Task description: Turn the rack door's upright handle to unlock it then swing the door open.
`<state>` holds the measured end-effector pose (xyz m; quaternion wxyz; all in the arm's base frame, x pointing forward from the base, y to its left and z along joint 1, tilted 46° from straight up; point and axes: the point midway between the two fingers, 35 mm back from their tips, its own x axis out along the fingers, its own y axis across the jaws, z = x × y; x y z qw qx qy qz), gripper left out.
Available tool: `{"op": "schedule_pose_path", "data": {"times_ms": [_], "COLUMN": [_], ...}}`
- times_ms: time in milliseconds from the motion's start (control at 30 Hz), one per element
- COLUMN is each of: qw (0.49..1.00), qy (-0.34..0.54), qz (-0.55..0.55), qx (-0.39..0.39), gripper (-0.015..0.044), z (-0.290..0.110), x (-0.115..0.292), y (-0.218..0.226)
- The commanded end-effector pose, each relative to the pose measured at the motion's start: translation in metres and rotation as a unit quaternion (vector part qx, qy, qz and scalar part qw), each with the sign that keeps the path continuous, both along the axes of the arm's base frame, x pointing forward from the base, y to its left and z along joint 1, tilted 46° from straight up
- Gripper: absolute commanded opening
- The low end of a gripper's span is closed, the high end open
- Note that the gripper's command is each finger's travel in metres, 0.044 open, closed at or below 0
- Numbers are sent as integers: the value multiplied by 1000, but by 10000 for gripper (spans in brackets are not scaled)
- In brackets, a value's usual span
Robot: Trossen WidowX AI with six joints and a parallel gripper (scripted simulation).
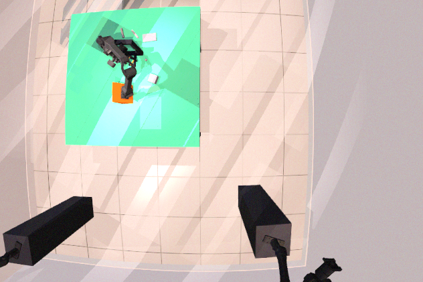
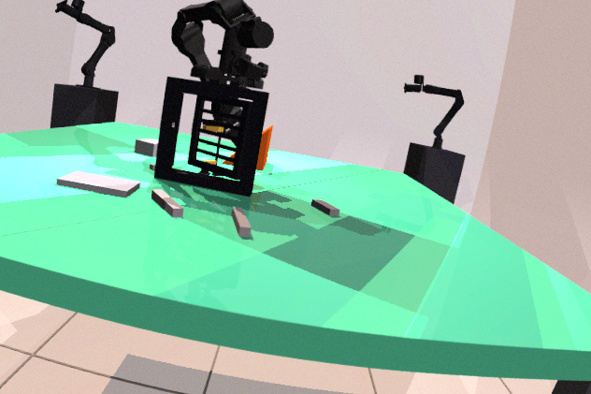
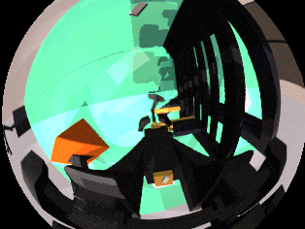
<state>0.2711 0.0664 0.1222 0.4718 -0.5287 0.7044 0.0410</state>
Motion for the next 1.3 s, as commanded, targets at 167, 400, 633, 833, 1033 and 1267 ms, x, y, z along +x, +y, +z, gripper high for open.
{"op": "schedule_pose_path", "data": {"times_ms": [167, 400, 633, 833, 1033, 1267], "qw": [996, 990, 981, 971, 958, 940], "qy": [-63, -100, -139, -171, -203, -243], "qz": [-59, -96, -135, -168, -200, -241], "qx": [0, 1, 2, 2, 3, 4], "gripper": [17, 17, 17, 17, 17, 17], "z": [-10, -19, -29, -37, -46, -57], "x": [-7, -14, -19, -22, -24, -25], "y": [9, 18, 28, 36, 45, 57]}}
